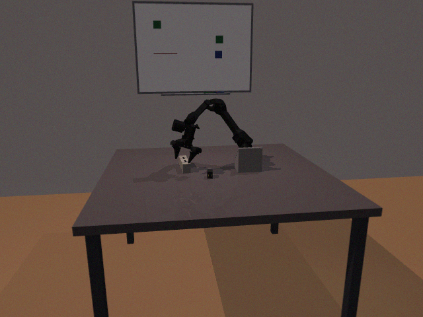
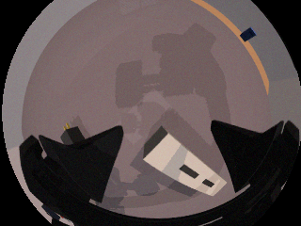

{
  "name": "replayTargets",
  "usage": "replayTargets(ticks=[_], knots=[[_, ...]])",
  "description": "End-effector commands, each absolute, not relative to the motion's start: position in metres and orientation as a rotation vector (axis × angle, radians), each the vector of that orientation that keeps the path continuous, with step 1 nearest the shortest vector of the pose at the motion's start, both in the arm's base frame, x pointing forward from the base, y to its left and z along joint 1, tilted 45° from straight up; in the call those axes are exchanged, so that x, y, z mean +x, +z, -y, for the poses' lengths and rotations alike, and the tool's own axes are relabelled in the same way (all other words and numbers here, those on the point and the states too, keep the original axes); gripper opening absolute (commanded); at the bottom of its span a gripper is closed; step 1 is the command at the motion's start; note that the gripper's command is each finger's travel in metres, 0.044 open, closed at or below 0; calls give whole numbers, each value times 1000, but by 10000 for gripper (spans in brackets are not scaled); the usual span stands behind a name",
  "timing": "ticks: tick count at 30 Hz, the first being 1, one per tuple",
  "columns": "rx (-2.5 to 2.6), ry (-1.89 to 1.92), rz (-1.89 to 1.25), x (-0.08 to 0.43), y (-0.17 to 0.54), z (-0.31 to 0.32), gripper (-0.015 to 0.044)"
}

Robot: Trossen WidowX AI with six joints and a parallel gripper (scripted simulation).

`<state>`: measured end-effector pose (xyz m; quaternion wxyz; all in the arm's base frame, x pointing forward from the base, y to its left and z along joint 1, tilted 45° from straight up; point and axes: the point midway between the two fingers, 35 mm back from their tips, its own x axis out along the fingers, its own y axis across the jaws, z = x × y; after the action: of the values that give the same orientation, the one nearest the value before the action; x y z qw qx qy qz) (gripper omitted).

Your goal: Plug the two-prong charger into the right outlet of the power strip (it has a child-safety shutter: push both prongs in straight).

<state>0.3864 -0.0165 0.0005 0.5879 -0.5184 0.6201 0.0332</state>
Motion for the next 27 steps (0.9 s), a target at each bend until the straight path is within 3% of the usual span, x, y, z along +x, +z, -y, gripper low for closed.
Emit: replayTargets(ticks=[1, 27], knots=[[-1238, 145, -1507, 371, -17, 3, 440], [-1561, 469, -1881, 257, -68, -61, 440]])
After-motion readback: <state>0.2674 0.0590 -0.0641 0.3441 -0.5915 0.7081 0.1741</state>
